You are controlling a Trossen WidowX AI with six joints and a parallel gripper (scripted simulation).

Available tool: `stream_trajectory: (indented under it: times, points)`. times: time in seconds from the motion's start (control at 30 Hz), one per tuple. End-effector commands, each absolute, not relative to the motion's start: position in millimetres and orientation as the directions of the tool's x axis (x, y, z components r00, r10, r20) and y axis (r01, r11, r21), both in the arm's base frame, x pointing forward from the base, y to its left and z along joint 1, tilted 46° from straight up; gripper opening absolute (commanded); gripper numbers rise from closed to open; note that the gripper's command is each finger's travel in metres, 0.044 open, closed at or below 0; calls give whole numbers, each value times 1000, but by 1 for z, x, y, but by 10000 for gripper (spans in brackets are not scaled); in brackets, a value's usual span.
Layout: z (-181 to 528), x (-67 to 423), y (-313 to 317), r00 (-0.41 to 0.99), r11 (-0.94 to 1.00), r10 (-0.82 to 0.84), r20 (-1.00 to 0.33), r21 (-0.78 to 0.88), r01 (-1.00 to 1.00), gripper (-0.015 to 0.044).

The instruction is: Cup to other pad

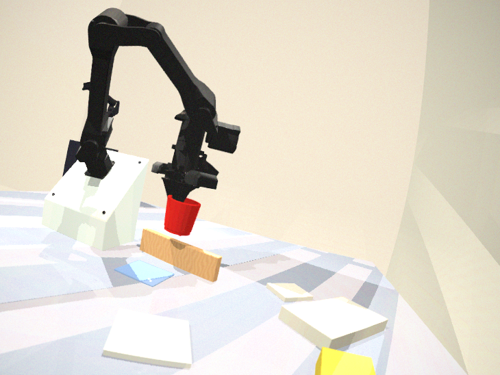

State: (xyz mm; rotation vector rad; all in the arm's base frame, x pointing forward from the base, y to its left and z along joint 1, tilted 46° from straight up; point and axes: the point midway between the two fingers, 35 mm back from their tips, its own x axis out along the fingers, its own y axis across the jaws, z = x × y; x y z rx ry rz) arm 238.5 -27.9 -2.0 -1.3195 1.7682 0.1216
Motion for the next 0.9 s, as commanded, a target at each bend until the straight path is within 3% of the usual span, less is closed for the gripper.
stream_trajectory:
  times: [0.0, 0.87]
  points:
    - [-7, 242, -20, -21, 427, -715, -699, -412, -805, 0]
    - [-39, 255, 13, -20, 428, -713, -701, -413, -804, 0]
